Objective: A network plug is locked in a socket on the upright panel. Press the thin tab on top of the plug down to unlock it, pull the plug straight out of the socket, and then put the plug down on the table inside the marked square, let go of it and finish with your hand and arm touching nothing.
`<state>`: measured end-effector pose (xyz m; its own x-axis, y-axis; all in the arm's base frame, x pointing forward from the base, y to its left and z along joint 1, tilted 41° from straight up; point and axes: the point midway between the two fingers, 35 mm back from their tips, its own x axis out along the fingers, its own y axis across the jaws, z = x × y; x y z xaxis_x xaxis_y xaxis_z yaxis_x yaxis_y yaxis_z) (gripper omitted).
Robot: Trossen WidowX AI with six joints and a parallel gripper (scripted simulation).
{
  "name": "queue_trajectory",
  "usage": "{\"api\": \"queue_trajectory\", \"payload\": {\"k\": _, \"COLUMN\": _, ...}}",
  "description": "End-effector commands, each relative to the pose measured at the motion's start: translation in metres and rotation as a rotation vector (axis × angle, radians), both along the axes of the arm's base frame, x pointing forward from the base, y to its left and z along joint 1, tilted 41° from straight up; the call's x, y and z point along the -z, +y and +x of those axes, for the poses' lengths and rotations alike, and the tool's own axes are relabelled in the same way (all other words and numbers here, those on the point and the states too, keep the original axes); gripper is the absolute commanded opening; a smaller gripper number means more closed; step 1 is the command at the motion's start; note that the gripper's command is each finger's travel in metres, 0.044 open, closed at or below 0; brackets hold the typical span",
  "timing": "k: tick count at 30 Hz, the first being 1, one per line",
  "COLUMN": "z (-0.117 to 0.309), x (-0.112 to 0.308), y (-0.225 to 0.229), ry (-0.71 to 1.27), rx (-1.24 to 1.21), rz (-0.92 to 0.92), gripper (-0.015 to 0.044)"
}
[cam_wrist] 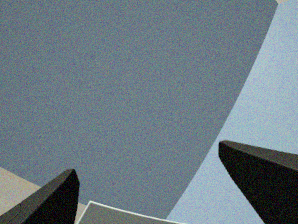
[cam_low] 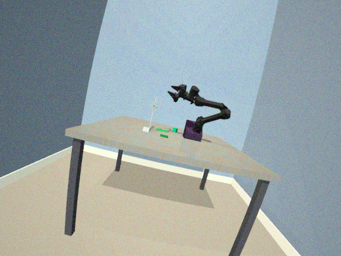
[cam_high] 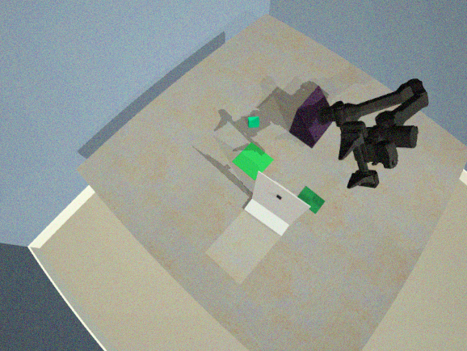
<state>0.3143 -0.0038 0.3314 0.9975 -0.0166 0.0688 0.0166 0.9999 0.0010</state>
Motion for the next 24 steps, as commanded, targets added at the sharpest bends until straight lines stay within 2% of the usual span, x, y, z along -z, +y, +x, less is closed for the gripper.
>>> {"api": "queue_trajectory", "payload": {"k": 1, "z": 0.000, "x": 0.001, "y": 0.000, "ry": 0.001, "rx": 0.000, "rz": -0.004, "gripper": 0.0374}}
{"api": "queue_trajectory", "payload": {"k": 9, "z": -0.003, "x": 0.039, "y": 0.005, "ry": 0.040, "rx": -0.003, "rz": -0.172, "gripper": 0.0164}}
{"api": "queue_trajectory", "payload": {"k": 24, "z": -0.019, "x": 0.118, "y": 0.015, "ry": 0.112, "rx": -0.027, "rz": -0.522, "gripper": 0.0156}}
